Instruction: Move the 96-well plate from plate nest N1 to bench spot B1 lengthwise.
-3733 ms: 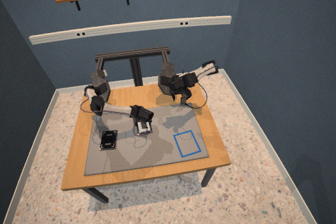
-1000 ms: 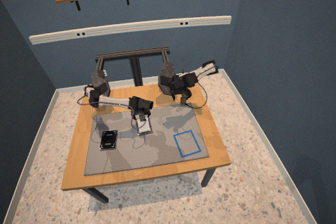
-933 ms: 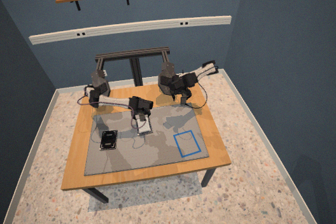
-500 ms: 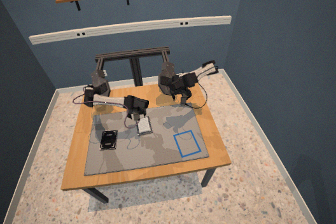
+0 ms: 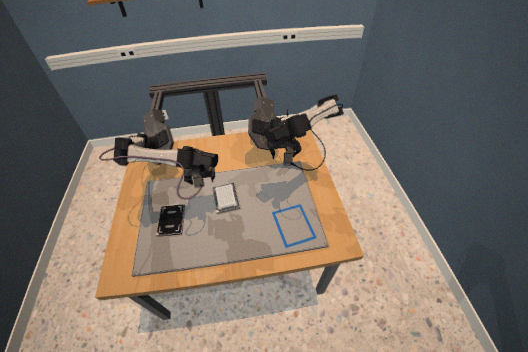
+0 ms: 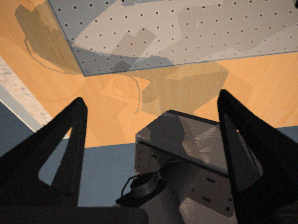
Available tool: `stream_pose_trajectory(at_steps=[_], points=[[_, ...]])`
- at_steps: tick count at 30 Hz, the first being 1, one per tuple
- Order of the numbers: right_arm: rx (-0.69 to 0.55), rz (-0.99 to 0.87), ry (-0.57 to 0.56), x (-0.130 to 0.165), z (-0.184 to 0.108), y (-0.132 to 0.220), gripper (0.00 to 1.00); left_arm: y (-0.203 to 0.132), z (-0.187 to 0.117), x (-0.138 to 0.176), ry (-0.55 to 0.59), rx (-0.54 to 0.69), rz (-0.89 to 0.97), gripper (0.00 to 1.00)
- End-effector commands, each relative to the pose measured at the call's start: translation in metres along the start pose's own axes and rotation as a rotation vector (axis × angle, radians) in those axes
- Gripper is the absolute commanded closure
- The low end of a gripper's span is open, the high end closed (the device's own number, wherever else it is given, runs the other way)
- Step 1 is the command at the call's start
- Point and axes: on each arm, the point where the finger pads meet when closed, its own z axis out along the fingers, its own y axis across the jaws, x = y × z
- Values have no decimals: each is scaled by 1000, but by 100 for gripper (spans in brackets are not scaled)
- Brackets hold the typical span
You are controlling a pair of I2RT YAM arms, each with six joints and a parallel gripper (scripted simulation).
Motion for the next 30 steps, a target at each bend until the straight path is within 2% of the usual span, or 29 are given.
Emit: stream_pose_trajectory(at_steps=[1, 30], points=[[-16, -18, -4, 7, -14, -8, 0, 3, -6, -4, 4, -72, -11, 0], [-6, -19, 1, 16, -59, -129, 0, 3, -6, -4, 4, -72, -11, 0]])
